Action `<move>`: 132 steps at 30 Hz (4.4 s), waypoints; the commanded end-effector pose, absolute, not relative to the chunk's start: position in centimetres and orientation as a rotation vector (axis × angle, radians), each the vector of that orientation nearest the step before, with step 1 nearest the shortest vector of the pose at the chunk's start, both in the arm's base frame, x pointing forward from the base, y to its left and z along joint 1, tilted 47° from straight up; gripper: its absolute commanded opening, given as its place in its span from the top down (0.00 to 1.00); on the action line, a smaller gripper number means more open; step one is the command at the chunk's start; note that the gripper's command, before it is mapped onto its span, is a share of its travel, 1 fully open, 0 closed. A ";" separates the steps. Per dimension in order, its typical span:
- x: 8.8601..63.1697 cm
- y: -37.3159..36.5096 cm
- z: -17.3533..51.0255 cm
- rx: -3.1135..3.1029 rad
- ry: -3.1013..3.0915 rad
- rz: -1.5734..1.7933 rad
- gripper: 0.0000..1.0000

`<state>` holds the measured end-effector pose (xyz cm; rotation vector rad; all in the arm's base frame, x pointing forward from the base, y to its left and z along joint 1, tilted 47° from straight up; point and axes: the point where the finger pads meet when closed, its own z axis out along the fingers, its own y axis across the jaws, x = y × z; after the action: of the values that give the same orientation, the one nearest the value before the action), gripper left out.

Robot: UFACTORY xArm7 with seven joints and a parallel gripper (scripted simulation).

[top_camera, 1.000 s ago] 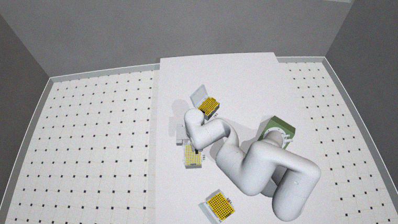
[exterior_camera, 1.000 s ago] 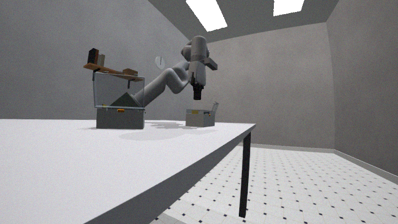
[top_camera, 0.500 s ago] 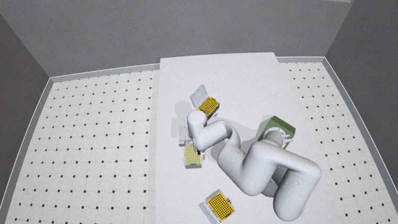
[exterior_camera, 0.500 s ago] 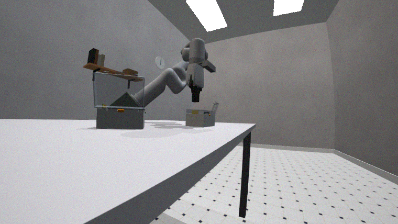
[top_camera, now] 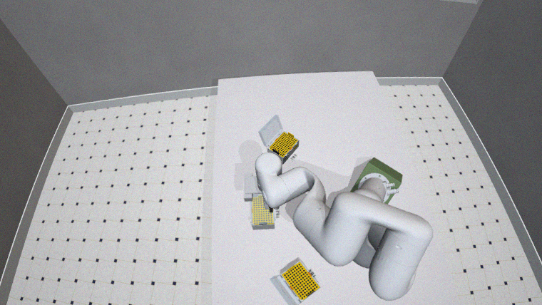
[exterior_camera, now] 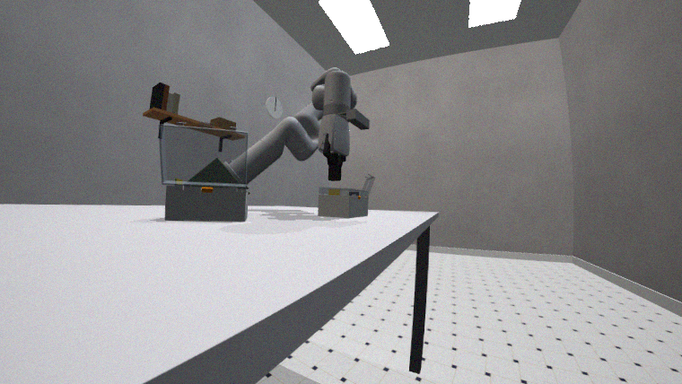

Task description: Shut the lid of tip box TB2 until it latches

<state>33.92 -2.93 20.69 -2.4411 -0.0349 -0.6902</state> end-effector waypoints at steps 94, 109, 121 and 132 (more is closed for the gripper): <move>34.5 -2.5 20.1 -2.441 -0.034 -0.695 1.00; 33.5 -3.7 21.6 -2.441 -0.034 -0.695 1.00; 32.8 -4.4 22.5 -2.441 -0.034 -0.695 1.00; 32.8 -4.4 22.5 -2.441 -0.034 -0.695 1.00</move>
<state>32.76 -4.34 22.43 -2.4410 -0.0350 -0.6907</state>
